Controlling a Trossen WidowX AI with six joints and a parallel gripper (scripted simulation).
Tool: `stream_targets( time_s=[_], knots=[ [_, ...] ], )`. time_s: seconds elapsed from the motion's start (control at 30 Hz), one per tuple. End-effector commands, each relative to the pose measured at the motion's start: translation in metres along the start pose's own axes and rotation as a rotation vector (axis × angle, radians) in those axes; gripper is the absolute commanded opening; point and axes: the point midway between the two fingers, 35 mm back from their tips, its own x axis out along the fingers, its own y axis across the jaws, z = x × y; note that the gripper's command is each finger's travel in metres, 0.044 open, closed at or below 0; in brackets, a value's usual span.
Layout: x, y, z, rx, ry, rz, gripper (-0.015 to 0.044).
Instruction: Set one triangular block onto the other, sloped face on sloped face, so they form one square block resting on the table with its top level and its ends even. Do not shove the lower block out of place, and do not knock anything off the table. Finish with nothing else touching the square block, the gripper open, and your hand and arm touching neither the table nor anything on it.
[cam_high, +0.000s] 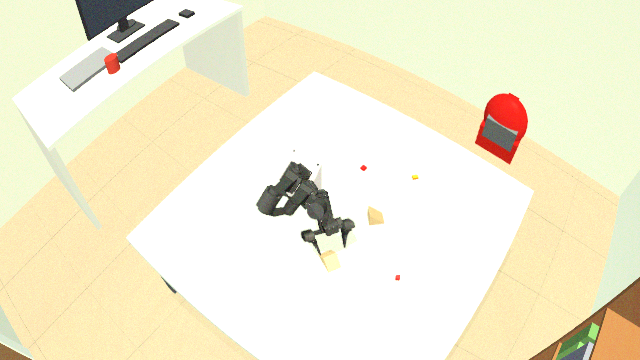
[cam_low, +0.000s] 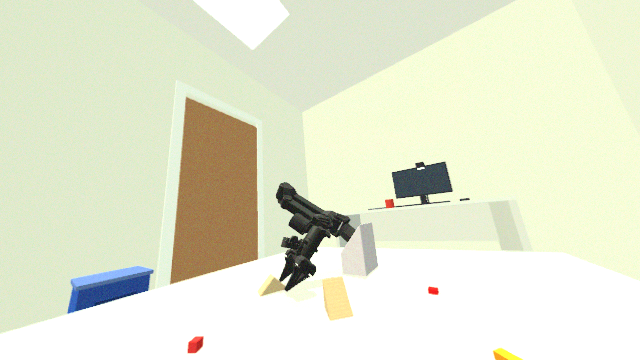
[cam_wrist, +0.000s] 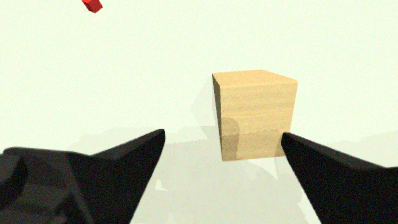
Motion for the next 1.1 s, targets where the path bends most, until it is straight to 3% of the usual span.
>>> stream_targets(
  time_s=[0.0,1.07],
  knots=[
    [0.006,-0.005,0.004,0.006,-0.010,-0.003,0.0440],
    [0.034,-0.031,0.033,0.028,-0.047,-0.011,0.0440]
  ],
)
